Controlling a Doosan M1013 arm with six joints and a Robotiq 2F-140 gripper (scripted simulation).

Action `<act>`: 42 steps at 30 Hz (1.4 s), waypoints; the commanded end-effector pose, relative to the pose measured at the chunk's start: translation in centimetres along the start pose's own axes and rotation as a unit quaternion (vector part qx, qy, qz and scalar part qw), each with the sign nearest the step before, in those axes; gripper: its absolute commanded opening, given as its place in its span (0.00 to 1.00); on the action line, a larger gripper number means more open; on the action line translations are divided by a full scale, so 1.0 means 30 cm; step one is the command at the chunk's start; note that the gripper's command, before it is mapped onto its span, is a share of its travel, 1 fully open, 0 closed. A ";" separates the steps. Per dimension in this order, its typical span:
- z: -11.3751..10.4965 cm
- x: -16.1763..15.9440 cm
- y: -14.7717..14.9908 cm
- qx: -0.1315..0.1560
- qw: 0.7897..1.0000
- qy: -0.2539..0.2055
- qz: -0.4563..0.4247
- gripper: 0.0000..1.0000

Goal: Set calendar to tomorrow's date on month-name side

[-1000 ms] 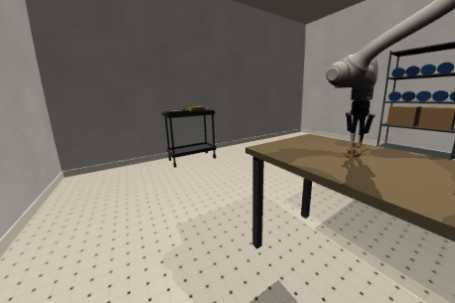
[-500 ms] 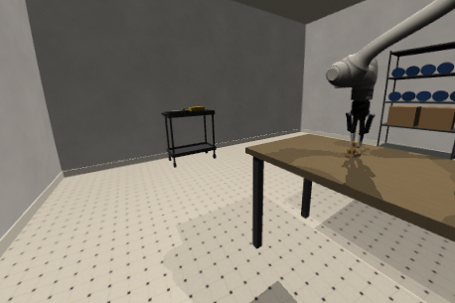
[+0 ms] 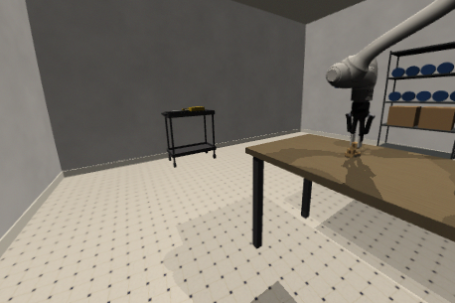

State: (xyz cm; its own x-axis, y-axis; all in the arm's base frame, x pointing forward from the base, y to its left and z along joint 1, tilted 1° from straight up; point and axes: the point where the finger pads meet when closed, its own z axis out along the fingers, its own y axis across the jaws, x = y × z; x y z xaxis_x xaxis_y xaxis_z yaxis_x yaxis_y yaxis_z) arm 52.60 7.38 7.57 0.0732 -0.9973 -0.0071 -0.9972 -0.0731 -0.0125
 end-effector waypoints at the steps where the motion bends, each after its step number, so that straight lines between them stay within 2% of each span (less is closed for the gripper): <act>1: 0.005 0.000 0.000 0.000 1.000 0.000 0.000 0.16; 23: 0.058 0.000 0.000 0.000 1.000 0.000 0.000 0.16; 42: 0.065 0.000 0.000 0.000 1.000 0.000 0.000 0.16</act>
State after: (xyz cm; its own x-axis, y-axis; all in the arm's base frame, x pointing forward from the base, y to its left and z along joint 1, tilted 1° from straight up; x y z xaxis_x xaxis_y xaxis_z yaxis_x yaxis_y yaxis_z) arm 52.63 7.40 5.62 0.0732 -0.9973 -0.0071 -0.9972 -0.0731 -0.0125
